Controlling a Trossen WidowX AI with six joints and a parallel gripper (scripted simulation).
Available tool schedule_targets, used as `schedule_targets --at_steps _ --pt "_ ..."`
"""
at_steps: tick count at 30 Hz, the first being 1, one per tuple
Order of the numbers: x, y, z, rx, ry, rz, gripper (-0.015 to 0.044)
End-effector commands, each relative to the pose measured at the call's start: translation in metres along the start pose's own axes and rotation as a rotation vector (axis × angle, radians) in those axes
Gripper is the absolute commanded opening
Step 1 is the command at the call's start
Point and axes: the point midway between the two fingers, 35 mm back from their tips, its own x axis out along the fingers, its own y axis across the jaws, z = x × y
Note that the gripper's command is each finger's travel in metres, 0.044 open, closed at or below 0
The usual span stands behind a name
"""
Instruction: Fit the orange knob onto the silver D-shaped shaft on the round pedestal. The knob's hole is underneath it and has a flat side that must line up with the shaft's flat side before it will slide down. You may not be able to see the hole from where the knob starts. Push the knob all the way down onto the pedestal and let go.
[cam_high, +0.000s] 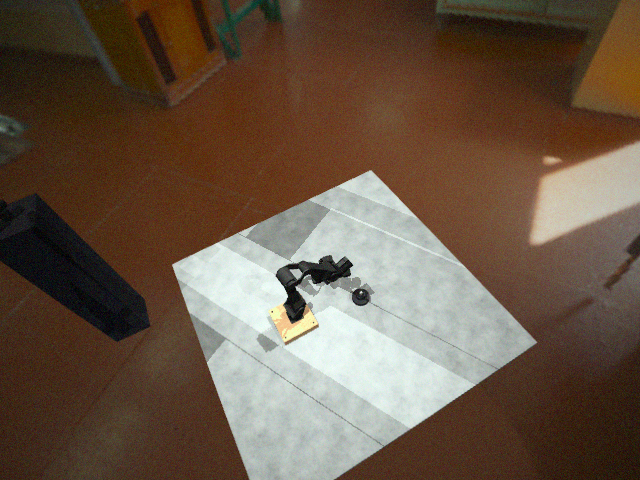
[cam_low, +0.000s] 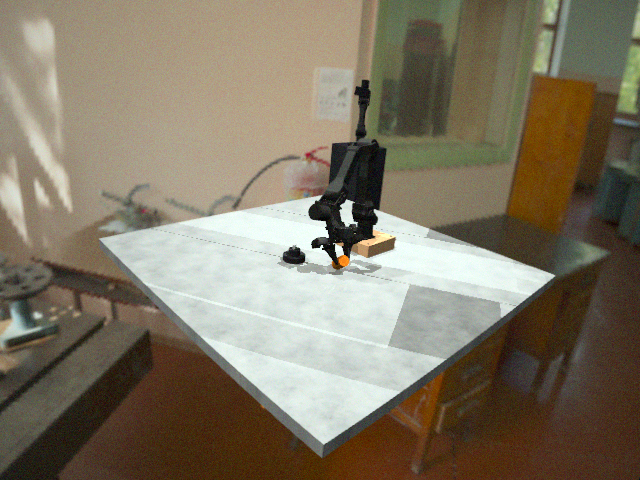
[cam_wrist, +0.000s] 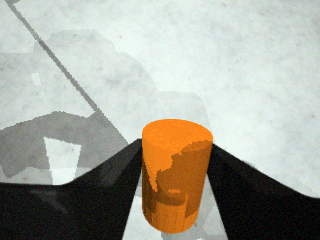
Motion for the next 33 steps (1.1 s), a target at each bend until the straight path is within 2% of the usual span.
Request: schedule_targets --at_steps 1,33 --pt "-0.003 0.001 -0.004 -0.003 -0.070 0.000 0.0179" --pt "-0.017 0.002 -0.037 -0.002 -0.612 0.002 0.0179"
